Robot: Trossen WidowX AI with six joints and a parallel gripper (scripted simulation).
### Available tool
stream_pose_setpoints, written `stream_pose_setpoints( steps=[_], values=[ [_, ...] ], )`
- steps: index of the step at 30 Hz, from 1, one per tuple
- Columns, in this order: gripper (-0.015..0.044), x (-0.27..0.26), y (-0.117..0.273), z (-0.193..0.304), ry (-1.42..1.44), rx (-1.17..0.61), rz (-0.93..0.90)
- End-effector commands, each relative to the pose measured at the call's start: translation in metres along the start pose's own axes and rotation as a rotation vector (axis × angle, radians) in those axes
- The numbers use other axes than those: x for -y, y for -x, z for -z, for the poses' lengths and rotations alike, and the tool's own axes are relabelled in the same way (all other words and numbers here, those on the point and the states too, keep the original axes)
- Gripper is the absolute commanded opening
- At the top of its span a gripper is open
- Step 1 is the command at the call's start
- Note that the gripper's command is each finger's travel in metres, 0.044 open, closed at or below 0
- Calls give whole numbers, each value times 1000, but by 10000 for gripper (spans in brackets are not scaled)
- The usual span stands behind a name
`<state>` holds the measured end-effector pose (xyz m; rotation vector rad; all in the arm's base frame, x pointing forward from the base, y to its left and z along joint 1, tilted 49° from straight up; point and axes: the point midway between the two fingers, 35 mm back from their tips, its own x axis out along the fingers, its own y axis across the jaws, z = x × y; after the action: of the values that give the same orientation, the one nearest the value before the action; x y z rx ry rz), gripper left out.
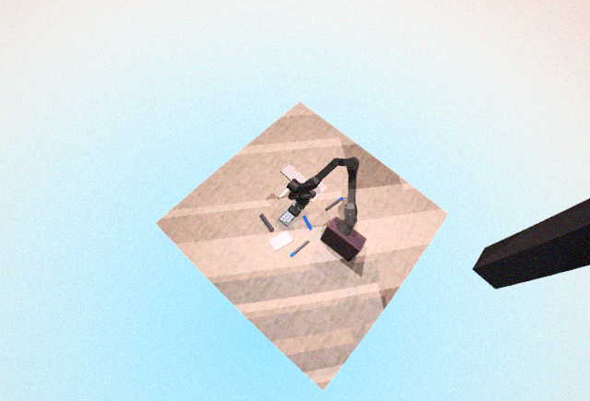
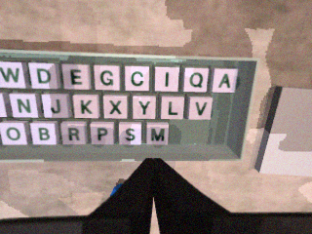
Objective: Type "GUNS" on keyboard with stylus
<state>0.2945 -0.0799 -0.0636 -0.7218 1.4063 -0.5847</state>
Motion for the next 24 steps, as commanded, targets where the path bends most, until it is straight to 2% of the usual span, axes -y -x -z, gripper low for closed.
stream_pose_setpoints(
  steps=[1, 8, 22, 24],
  values=[
    [0, -3, 0, 2, -1, -2, 2],
    [0, -74, 0, 2, -2, -1, -1],
    [0, -76, 0, 2, -2, -1, 0],
    [0, -76, 9, 1, -2, -1, -2]
  ],
)
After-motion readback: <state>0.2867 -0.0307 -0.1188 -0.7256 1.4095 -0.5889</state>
